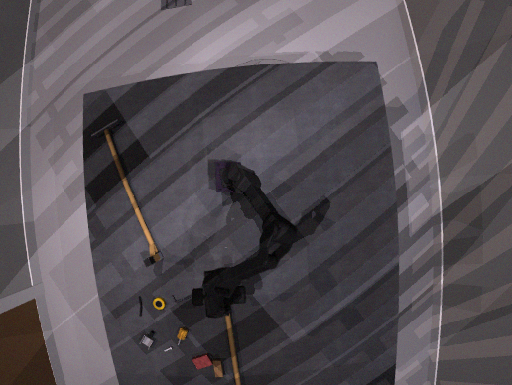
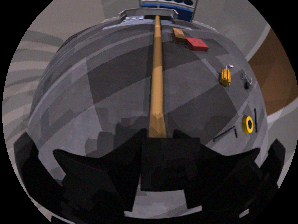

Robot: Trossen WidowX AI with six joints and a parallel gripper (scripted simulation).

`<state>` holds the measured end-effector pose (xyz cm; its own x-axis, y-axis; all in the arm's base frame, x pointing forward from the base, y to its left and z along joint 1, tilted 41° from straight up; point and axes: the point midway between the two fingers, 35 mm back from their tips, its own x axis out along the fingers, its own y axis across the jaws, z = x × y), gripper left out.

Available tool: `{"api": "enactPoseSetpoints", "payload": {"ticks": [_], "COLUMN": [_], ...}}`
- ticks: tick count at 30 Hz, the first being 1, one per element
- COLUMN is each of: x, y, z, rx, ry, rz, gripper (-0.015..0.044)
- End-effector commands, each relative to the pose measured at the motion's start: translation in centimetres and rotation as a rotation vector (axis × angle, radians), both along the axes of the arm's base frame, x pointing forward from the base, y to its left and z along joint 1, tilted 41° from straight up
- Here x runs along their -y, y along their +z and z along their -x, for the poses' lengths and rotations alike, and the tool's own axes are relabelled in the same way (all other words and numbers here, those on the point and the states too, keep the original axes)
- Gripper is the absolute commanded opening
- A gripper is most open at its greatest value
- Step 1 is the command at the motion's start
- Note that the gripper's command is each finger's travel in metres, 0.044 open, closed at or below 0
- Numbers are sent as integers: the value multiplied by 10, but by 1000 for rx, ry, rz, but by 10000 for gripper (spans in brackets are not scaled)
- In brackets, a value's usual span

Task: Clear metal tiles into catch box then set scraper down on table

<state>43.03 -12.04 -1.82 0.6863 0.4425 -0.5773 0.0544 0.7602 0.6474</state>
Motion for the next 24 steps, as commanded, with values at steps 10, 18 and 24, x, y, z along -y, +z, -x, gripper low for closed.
{"api": "enactPoseSetpoints", "payload": {"ticks": [10, 18, 24], "x": [8, 10, 11], "y": [3, 4, 5], "z": [-23, -36, -45], "rx": [8, 8, 9], "ry": [-9, -9, -9], "rz": [4, 5, 5], "gripper": [0, 0, 0]}}
